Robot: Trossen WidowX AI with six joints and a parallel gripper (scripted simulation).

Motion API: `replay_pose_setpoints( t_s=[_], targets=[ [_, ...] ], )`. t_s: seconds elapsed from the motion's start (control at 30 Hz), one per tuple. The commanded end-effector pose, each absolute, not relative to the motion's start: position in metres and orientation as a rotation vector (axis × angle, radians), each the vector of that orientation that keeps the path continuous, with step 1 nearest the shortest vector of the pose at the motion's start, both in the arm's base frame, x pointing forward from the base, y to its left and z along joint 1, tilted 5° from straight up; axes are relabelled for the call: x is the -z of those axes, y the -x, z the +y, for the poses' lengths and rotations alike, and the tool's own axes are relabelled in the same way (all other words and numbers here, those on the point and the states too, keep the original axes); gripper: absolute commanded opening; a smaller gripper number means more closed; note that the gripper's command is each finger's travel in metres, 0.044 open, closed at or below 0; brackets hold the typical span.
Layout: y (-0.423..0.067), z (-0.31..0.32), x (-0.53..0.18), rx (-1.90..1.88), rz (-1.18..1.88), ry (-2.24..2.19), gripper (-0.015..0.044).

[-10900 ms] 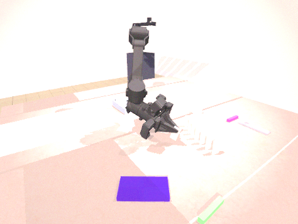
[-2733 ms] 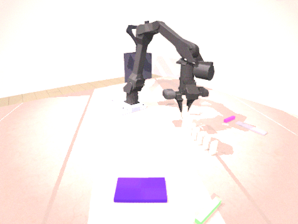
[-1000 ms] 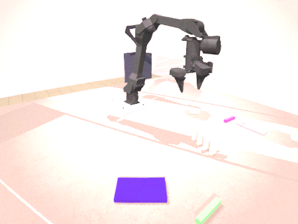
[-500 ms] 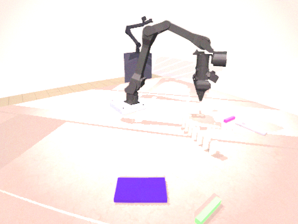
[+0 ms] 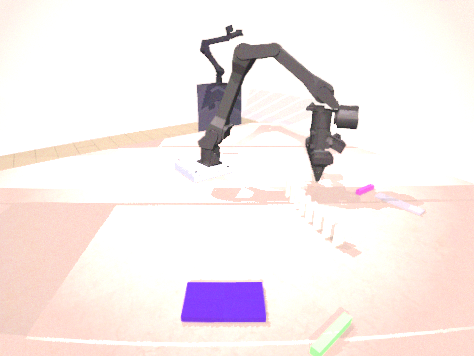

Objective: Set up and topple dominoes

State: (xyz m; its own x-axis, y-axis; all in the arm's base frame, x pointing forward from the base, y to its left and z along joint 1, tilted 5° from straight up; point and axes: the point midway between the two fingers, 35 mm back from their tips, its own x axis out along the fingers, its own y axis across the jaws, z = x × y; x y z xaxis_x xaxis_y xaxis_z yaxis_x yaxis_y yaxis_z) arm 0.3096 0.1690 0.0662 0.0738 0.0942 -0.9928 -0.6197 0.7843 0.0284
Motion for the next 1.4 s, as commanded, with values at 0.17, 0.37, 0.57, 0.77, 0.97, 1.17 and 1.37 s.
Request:
replay_pose_setpoints(
  t_s=[0.17,0.37,0.57,0.77,0.97,1.17,1.37],
  targets=[
    [-0.310,0.170,-0.054,-0.561,1.406,0.463,0.0440],
    [-0.310,0.170,-0.053,-0.561,1.406,0.463,0.0335],
    [-0.310,0.170,-0.053,-0.561,1.406,0.463,0.0178],
    [-0.310,0.170,-0.053,-0.561,1.406,0.463,0.0027],
    [-0.310,0.170,-0.053,-0.561,1.406,0.463,0.0027],
    [-0.307,0.162,-0.104,-0.561,1.406,0.464,0.0027],
    [-0.303,0.152,-0.169,-0.560,1.406,0.464,0.0027]
  ],
)
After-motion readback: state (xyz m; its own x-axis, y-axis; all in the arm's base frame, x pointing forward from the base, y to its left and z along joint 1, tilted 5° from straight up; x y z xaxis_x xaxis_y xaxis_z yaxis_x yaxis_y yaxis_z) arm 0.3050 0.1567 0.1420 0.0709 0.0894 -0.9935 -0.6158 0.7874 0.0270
